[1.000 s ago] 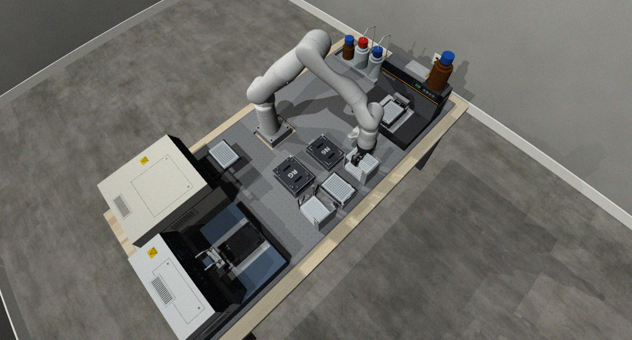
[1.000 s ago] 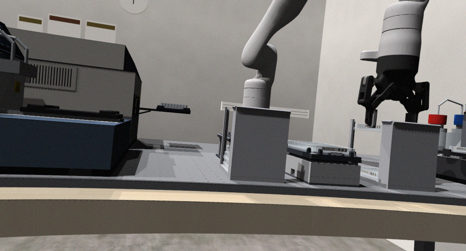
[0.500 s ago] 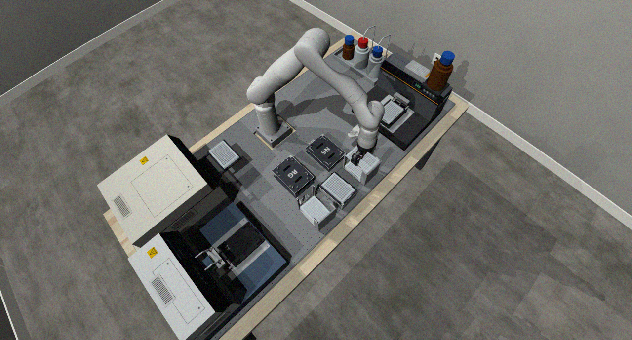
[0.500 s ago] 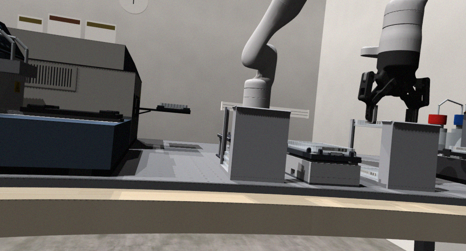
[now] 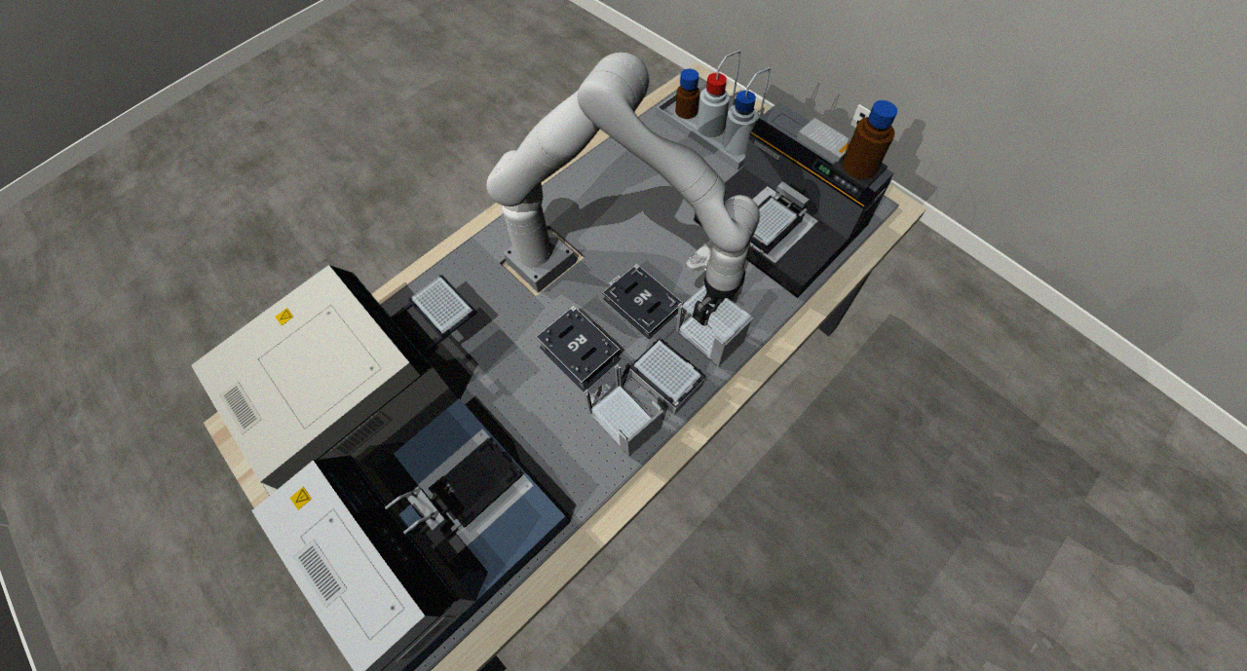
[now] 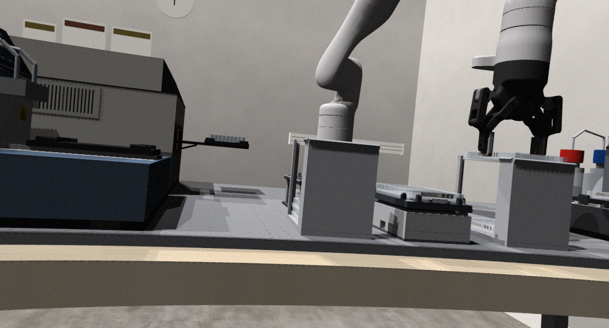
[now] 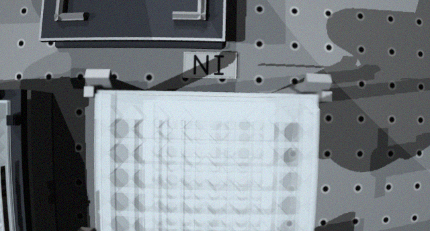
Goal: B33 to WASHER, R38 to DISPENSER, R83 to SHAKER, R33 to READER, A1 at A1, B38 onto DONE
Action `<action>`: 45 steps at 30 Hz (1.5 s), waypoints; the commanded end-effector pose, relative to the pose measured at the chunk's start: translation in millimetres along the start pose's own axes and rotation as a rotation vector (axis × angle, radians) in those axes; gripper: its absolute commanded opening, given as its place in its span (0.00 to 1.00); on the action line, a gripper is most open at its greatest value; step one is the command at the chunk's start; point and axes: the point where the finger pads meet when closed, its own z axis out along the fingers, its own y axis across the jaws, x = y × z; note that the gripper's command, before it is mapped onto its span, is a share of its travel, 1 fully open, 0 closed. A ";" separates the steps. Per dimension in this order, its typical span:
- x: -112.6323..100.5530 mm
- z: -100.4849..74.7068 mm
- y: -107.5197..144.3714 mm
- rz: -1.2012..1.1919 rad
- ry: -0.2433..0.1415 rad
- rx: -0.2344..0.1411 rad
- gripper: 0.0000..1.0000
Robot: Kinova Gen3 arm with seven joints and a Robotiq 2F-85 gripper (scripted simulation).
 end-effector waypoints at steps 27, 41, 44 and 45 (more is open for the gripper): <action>-0.6 -21.1 0.2 0.000 -0.002 -0.001 0.94; -0.6 -37.1 0.2 0.000 -0.002 -0.001 0.94; -0.6 -41.1 0.2 0.000 -0.002 -0.001 0.94; -0.6 -41.1 0.2 0.000 -0.002 -0.001 0.94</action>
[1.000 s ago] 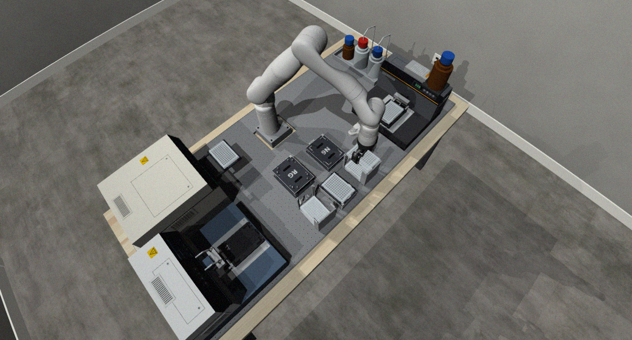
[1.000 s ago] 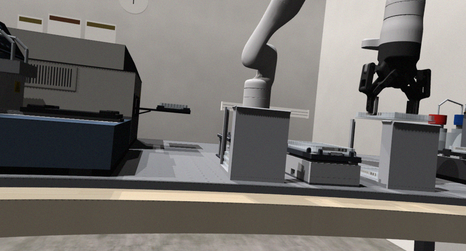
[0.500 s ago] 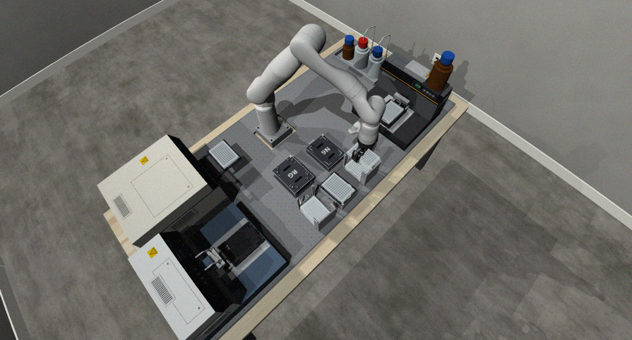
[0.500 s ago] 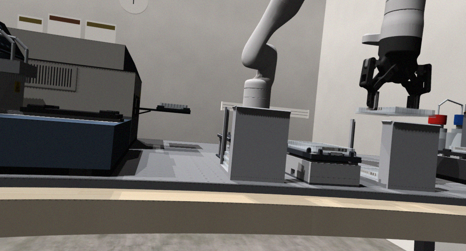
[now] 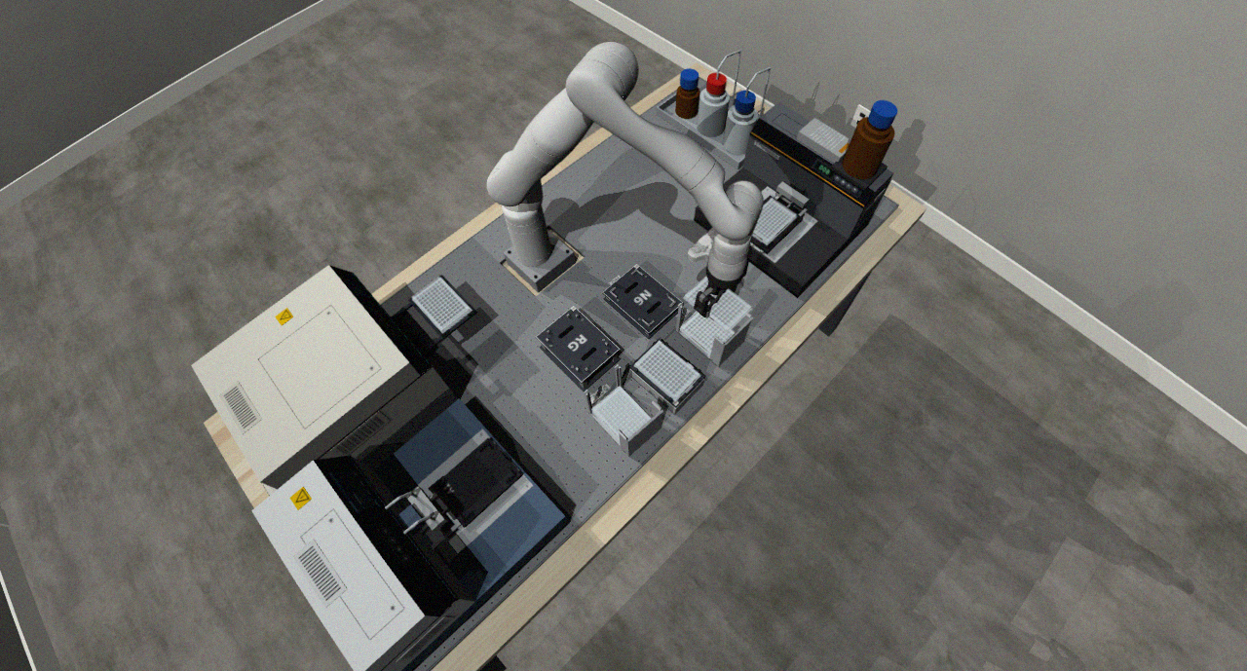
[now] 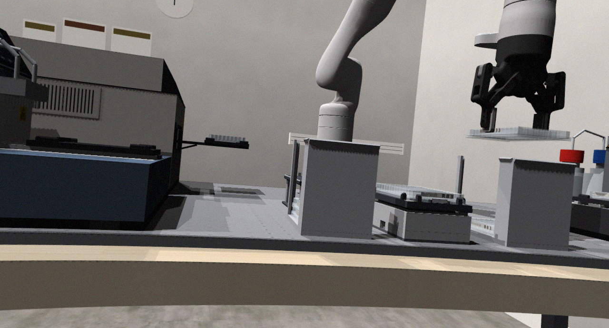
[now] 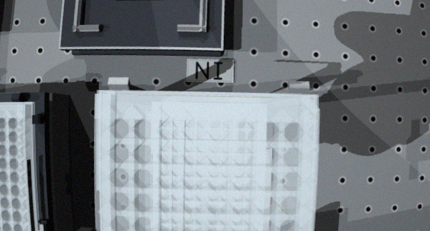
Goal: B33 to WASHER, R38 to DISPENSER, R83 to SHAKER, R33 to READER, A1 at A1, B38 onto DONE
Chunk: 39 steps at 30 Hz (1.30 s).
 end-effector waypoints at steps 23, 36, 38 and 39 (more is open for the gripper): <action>-0.5 -30.0 0.2 0.000 -0.002 -0.001 0.94; -0.4 -44.0 0.2 0.000 -0.002 -0.001 0.94; -0.5 -44.1 0.2 0.000 -0.002 -0.001 0.94; -0.5 -44.1 0.2 0.000 -0.002 -0.001 0.94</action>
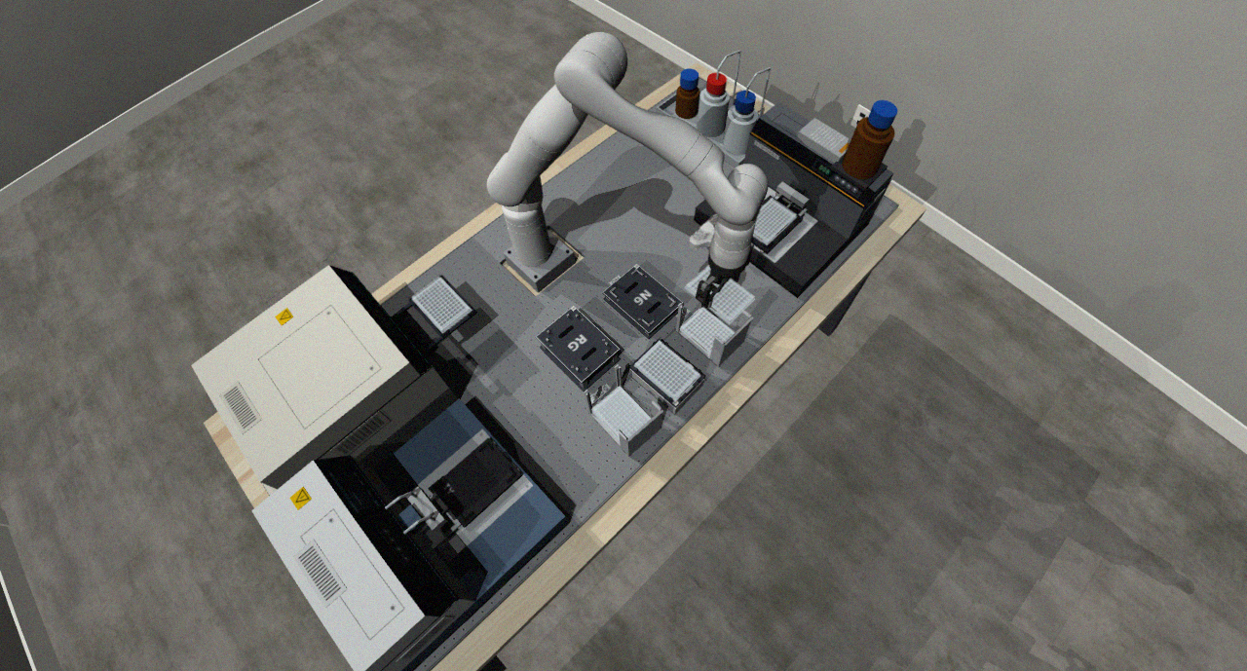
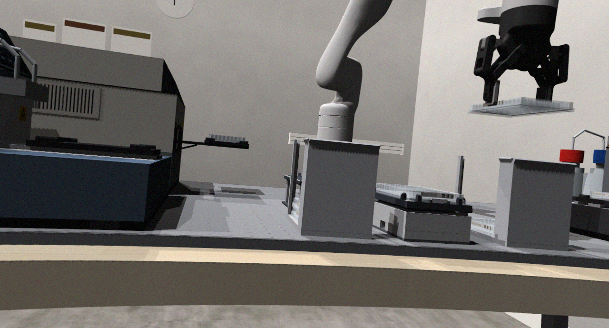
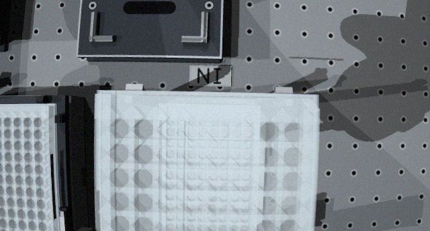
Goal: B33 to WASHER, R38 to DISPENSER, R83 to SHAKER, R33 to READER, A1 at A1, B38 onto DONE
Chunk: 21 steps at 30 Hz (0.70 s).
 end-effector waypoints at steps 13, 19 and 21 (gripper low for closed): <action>23.7 -1.7 -10.9 -0.093 -0.002 -0.001 0.94; 41.9 -1.6 -19.3 -0.120 -0.002 -0.001 0.94; 47.9 -1.6 -22.1 -0.120 -0.002 -0.001 0.94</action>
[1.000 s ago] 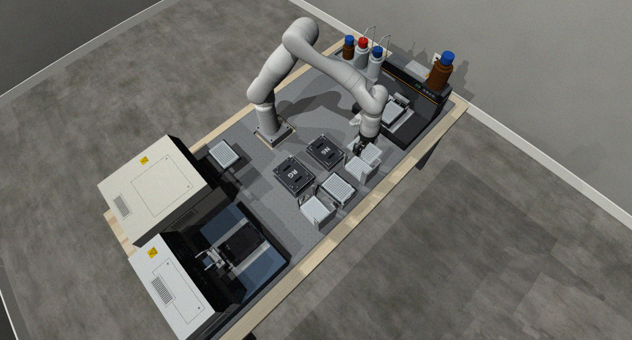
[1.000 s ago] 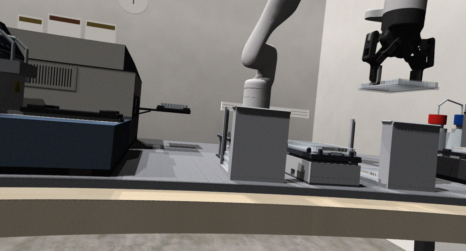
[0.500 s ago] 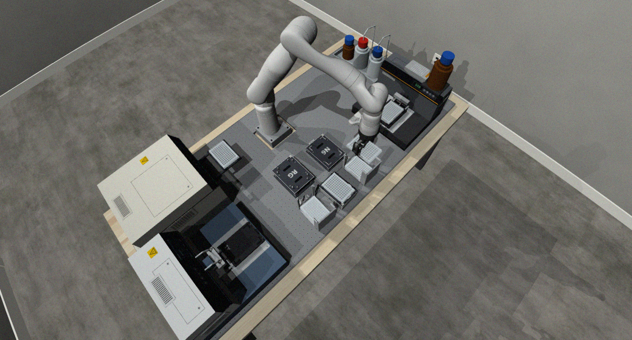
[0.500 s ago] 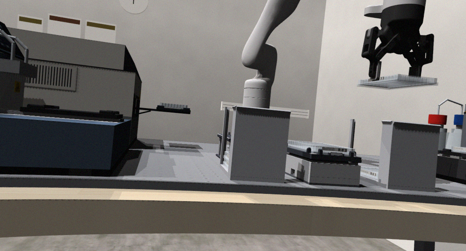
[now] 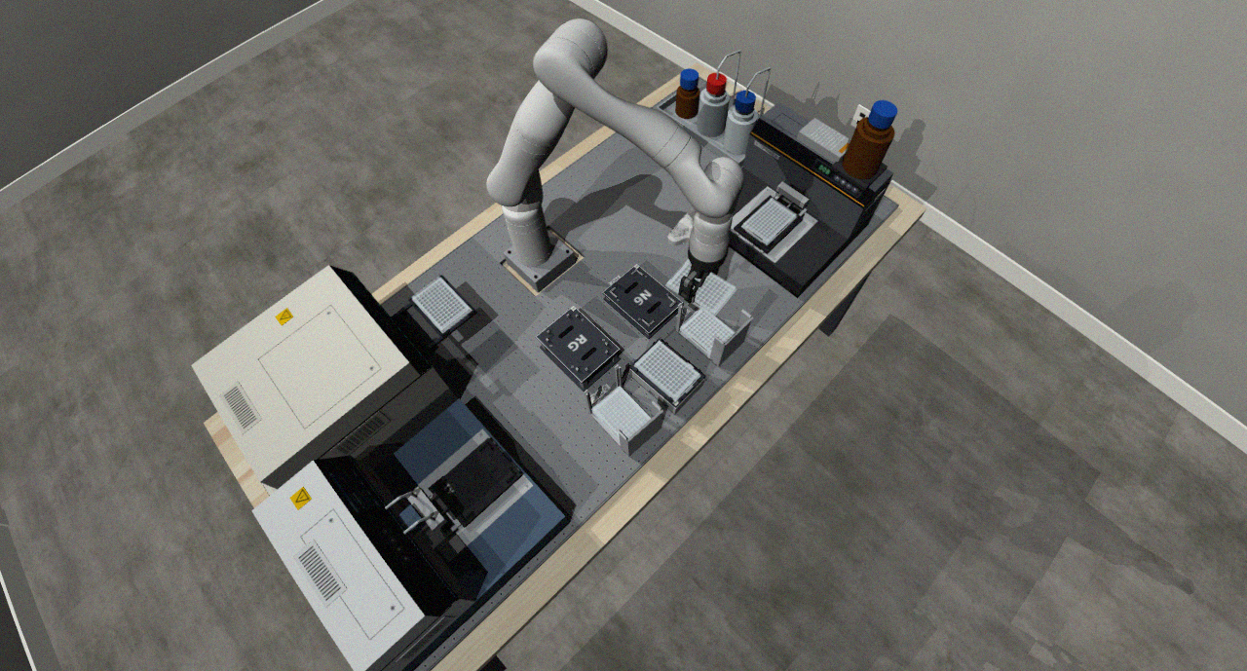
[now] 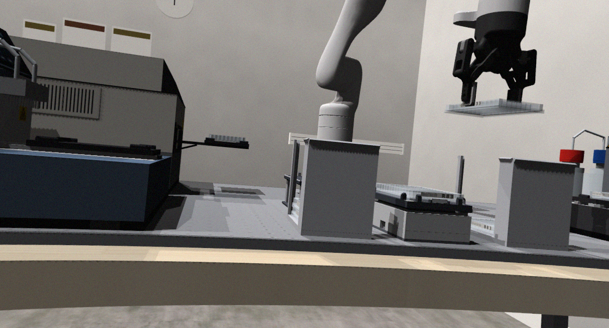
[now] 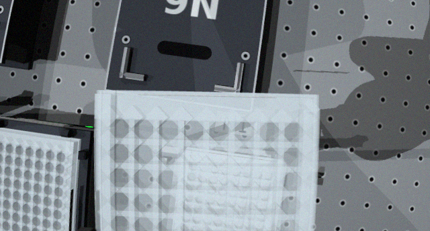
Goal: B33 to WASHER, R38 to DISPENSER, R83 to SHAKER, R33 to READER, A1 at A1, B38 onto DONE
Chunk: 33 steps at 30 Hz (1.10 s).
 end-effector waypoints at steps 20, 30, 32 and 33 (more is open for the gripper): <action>62.9 -0.8 -20.5 -0.123 -0.003 -0.001 0.94; 80.1 -0.7 -34.2 -0.193 -0.003 -0.001 0.94; 85.1 -0.6 -38.6 -0.217 -0.003 -0.001 0.94; 87.6 -0.6 -40.8 -0.228 -0.003 -0.001 0.94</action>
